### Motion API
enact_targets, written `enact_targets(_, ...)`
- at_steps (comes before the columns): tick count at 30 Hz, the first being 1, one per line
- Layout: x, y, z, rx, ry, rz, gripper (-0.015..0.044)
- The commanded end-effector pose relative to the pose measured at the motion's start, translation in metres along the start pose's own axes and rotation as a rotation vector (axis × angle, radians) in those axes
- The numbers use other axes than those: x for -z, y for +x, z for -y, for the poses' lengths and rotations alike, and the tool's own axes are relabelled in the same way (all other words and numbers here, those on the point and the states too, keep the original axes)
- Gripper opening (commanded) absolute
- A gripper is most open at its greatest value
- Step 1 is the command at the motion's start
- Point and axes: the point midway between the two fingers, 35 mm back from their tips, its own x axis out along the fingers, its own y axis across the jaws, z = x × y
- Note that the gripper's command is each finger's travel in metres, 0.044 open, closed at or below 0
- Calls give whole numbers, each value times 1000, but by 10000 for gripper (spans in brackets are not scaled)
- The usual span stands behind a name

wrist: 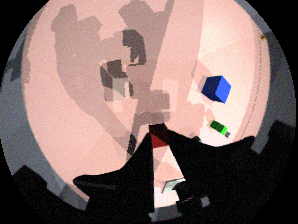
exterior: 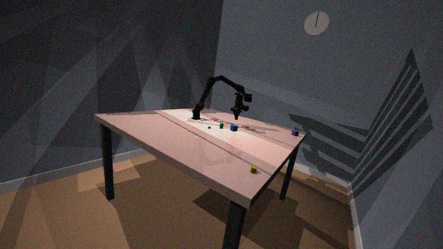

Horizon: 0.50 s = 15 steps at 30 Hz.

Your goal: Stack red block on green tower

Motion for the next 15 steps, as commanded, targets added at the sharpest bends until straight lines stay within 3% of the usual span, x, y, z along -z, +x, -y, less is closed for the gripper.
enact_targets(1, 1, -19, 0, 4, 4, -3, 0)
enact_targets(10, 1, -57, 0, 4, 4, -3, 0)
enact_targets(15, 0, -55, 0, 0, 0, 1, 0)
